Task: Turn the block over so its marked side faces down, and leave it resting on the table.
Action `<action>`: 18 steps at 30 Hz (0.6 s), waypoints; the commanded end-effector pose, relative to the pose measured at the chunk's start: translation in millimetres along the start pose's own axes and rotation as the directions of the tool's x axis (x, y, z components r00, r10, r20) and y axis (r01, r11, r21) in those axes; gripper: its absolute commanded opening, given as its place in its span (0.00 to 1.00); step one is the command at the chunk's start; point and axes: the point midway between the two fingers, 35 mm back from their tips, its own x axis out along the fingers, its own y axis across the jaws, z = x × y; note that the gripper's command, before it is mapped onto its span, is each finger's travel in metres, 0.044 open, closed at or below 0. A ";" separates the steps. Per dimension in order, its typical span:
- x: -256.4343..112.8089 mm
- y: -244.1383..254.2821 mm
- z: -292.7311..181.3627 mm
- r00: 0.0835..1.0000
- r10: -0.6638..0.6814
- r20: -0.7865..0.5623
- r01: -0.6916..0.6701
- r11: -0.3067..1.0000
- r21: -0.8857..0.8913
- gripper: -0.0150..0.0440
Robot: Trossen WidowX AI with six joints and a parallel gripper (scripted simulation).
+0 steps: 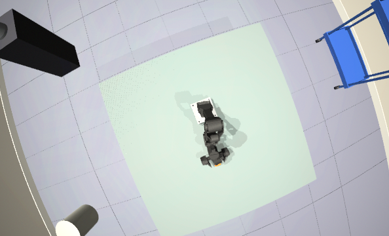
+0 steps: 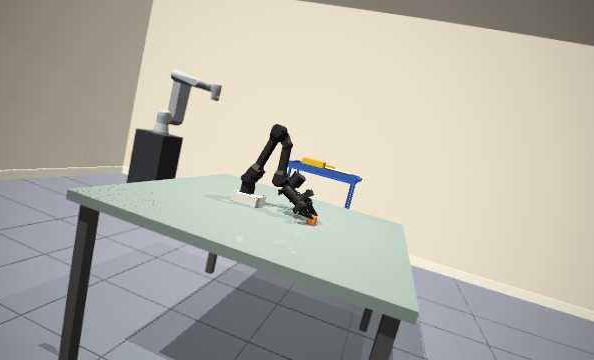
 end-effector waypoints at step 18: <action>4.6 -1.4 3.2 0.998 0.001 -0.055 -0.001 1.000 0.007 1.00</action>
